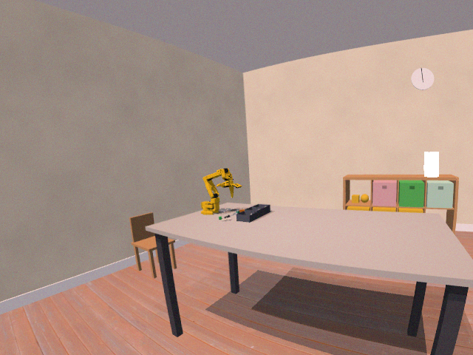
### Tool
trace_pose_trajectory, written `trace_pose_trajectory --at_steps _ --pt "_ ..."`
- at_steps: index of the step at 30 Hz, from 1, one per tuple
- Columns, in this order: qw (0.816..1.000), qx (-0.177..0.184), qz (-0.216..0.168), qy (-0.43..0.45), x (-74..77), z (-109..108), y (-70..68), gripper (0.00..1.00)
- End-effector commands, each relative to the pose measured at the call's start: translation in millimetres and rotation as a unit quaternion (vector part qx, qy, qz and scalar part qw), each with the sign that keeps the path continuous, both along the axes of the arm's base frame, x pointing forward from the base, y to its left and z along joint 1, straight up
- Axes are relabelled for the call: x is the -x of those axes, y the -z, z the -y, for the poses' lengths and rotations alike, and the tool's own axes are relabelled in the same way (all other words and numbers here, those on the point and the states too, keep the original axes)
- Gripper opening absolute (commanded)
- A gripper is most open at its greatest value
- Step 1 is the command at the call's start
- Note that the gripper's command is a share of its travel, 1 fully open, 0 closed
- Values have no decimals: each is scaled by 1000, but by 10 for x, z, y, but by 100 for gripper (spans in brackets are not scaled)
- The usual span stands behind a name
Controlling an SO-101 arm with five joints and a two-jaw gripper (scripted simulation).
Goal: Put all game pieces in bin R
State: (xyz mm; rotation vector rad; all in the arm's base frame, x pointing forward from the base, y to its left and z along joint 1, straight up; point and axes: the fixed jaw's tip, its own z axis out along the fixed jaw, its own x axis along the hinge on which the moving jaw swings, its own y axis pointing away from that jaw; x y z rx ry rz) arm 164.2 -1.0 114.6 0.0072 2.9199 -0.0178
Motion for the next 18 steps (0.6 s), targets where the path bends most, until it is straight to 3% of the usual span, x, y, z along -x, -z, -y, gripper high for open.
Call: trace_pose_trajectory --at_steps 1,6,8,13,18 --pt "999 4 40 1 -151 37 -55 100" --pt "996 12 86 -5 -398 86 -63 100" --pt "996 12 86 -5 -398 86 -63 100" --pt "991 23 131 -12 -637 143 -75 100" --pt "987 30 158 -15 -777 181 -84 100"
